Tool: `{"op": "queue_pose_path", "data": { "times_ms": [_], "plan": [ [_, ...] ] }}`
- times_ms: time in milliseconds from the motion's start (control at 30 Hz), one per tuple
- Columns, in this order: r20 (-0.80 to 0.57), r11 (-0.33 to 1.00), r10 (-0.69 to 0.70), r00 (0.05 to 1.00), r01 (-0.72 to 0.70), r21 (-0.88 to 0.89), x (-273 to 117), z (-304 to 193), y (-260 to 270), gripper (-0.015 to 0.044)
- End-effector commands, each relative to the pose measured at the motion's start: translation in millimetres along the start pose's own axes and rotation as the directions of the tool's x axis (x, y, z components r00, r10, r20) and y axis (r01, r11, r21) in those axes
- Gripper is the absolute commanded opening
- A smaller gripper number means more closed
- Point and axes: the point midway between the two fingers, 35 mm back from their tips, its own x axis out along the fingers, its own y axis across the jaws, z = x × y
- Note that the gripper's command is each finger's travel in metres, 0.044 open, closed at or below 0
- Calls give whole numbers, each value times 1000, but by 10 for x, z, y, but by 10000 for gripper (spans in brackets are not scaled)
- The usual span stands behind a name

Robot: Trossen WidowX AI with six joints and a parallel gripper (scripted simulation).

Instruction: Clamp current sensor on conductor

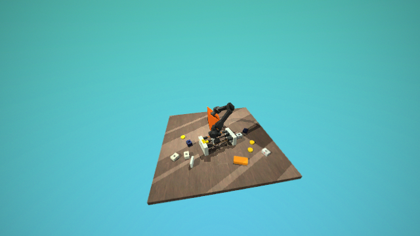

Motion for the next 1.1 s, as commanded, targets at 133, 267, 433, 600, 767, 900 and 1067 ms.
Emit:
{"op": "queue_pose_path", "data": {
  "times_ms": [133,267,433,600,767,900,1067],
  "plan": [
    [3,1000,-11,1000,11,8,-133,-4,-1,0],
    [4,1000,-15,1000,14,10,-175,-4,0,0],
    [4,1000,-15,1000,14,10,-175,-4,0,0],
    [4,1000,-15,1000,14,10,-175,-4,0,0],
    [4,1000,-15,1000,14,10,-175,-4,0,0],
    [4,1000,-15,1000,14,10,-175,-4,0,0],
    [10,1000,-8,1000,8,12,-140,4,14,0]
  ]
}}
